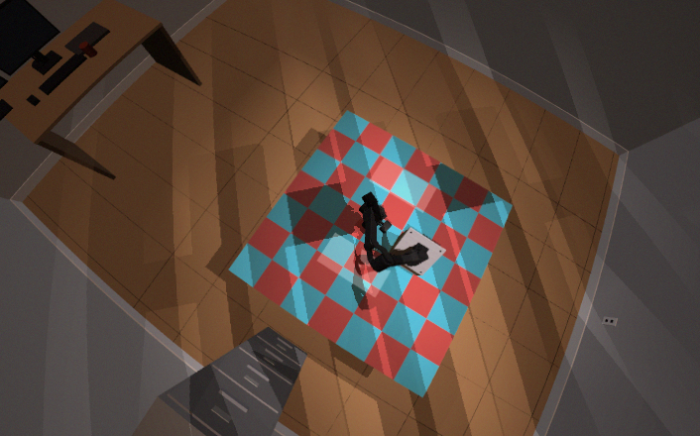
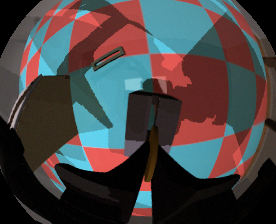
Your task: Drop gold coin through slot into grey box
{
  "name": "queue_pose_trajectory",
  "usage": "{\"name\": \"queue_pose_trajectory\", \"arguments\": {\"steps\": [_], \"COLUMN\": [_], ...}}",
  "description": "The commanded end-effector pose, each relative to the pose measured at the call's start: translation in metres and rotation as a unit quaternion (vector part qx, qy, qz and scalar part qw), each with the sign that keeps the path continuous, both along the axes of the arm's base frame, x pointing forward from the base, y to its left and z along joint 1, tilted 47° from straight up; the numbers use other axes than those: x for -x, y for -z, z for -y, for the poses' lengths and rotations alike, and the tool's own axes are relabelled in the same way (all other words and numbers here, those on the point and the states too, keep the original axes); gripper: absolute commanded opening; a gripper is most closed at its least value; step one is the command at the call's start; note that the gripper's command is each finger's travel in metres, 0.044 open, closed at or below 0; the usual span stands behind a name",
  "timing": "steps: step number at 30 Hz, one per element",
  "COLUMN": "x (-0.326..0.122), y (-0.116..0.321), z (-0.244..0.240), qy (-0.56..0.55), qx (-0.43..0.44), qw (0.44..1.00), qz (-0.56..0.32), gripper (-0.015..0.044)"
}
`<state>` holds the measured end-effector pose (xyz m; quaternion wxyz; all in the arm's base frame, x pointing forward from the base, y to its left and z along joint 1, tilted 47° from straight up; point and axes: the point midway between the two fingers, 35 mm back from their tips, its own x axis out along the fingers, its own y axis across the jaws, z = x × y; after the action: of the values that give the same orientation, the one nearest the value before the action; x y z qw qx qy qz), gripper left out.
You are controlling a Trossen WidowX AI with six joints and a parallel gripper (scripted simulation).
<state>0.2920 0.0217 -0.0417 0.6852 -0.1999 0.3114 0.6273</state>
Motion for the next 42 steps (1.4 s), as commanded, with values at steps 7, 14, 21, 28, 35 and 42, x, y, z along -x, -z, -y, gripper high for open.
{"name": "queue_pose_trajectory", "arguments": {"steps": [7, 14, 21, 28, 35, 42], "x": [-0.001, -0.001, -0.001, 0.0, 0.0, 0.0], "y": [0.005, 0.008, 0.011, 0.011, 0.011, 0.007], "z": [-0.005, -0.009, -0.012, -0.012, -0.012, -0.007], "qy": [0.004, 0.004, 0.004, 0.001, 0.001, 0.001], "qx": [-0.001, -0.001, -0.001, 0.001, 0.001, 0.002], "qw": [1.0, 1.0, 1.0, 1.0, 1.0, 1.0], "qz": [-0.004, -0.003, -0.003, -0.002, -0.002, -0.002], "gripper": [0.0, 0.0, 0.0, 0.0105, 0.0161, 0.0239]}}
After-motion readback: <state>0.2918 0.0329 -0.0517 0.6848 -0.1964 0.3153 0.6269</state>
